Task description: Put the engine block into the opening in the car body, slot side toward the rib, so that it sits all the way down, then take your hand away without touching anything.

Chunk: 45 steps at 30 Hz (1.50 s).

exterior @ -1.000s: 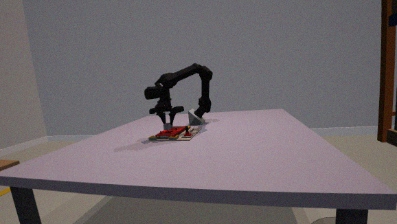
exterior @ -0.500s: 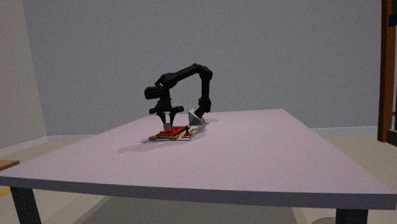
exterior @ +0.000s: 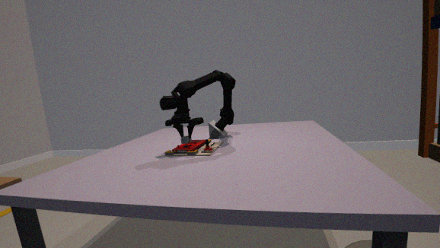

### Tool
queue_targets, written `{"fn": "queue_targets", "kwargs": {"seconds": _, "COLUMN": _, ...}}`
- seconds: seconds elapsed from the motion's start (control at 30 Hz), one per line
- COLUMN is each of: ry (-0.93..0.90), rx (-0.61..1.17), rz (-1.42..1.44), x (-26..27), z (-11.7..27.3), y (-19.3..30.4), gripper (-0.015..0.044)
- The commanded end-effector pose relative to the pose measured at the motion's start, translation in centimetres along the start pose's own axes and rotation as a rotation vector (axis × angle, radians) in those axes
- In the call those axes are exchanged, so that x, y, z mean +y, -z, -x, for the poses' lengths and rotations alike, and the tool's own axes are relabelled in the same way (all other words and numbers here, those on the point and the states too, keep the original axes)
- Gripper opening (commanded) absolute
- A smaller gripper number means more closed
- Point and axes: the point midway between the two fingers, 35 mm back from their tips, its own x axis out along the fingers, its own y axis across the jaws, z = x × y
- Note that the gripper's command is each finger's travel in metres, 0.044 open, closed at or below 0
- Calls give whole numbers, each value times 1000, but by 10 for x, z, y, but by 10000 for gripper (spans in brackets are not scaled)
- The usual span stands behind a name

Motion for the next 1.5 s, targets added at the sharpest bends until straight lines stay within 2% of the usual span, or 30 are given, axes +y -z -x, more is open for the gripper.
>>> {"fn": "queue_targets", "kwargs": {"seconds": 0.0, "ry": 6, "rx": -1, "rz": 3, "x": -1, "z": 1, "y": 0, "gripper": 158}}
{"fn": "queue_targets", "kwargs": {"seconds": 1.47, "ry": 6, "rx": -1, "rz": 0, "x": -1, "z": -4, "y": 0, "gripper": 158}}
